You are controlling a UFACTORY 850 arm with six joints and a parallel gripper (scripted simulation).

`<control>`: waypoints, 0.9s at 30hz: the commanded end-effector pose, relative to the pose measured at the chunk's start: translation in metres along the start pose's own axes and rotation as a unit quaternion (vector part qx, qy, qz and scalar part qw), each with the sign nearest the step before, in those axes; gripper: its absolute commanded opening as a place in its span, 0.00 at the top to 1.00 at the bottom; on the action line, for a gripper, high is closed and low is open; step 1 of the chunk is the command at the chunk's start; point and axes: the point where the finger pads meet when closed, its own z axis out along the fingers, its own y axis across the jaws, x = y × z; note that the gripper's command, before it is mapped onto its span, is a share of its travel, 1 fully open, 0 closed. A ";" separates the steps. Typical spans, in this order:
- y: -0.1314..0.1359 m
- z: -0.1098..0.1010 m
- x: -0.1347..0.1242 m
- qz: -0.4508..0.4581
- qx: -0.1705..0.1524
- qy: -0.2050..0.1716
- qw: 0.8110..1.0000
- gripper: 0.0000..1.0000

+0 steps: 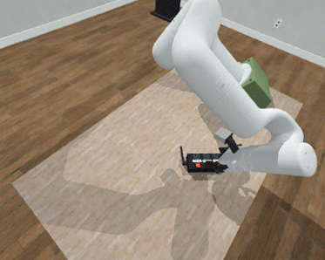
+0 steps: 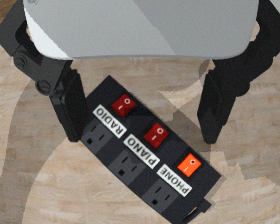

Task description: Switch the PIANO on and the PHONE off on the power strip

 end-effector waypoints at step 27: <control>0.009 -0.034 0.083 -0.051 0.001 -0.298 0.953 0.00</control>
